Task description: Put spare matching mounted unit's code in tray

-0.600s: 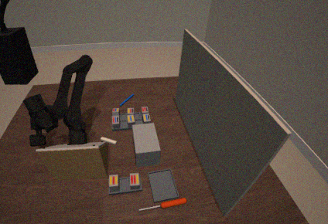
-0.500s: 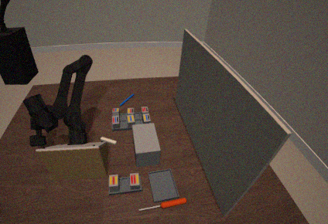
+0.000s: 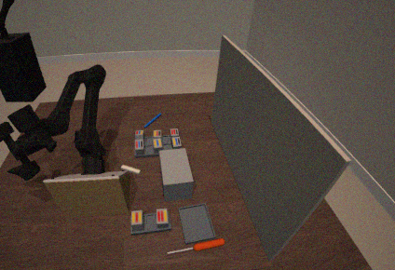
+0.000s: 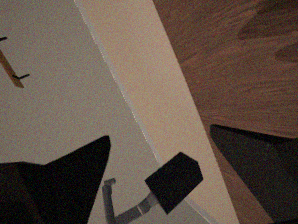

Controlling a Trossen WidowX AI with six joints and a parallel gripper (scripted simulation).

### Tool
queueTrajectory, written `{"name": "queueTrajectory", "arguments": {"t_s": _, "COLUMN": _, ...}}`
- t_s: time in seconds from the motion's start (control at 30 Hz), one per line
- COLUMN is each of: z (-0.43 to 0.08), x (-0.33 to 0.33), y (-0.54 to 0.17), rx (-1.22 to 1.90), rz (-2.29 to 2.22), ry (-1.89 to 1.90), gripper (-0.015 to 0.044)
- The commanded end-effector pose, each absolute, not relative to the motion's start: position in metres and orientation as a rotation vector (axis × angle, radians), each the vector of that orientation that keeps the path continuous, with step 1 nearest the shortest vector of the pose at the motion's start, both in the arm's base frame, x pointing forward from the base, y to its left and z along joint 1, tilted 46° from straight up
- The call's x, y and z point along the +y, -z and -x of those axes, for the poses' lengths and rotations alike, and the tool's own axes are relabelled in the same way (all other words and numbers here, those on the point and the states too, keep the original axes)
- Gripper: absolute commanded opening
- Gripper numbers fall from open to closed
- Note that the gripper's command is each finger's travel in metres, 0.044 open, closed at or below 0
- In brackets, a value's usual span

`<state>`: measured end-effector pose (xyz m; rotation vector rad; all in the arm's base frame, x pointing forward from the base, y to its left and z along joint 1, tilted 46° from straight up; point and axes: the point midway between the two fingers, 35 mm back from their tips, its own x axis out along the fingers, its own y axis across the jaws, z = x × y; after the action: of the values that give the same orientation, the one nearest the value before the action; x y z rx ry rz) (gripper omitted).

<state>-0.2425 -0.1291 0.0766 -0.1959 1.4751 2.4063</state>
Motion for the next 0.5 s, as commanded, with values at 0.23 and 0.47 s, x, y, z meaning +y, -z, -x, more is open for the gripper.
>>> {"name": "queueTrajectory", "arguments": {"t_s": 0.23, "z": 0.187, "x": -0.264, "y": -0.051, "rx": 0.809, "rz": 0.981, "ry": -2.967, "gripper": 0.044}}
{"name": "queueTrajectory", "arguments": {"t_s": 0.47, "z": 0.095, "x": -0.334, "y": -0.035, "rx": 0.046, "rz": 1.507, "ry": -3.259, "gripper": 0.044}}
